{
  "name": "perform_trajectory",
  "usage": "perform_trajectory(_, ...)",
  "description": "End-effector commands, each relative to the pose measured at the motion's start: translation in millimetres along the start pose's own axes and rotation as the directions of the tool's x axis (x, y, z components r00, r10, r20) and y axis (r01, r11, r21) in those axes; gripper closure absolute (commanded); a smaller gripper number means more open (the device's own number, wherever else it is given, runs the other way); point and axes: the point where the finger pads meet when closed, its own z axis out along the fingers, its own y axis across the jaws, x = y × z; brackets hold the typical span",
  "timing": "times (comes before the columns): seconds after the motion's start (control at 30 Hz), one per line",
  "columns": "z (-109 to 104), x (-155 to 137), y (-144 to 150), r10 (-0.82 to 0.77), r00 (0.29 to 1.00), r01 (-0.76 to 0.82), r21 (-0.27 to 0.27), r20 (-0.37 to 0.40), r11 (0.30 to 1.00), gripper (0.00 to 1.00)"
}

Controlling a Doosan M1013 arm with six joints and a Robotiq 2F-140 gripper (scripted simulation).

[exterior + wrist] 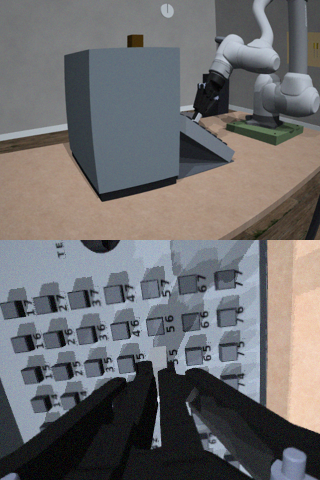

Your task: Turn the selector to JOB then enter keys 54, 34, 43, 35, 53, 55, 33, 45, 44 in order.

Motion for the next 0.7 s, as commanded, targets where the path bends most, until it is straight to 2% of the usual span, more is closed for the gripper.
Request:
perform_trajectory(0.0, 0, 0, 0, 0.0, 1.0, 0.0, 0.0, 0.0, 1.0, 1.0)
perform_trajectory(0.4, -9, 0, 0, 0.0, 1.0, 0.0, 0.0, 0.0, 1.0, 1.0)
perform_trajectory(0.67, -24, 0, 0, 0.0, 1.0, 0.0, 0.0, 0.0, 1.0, 1.0)
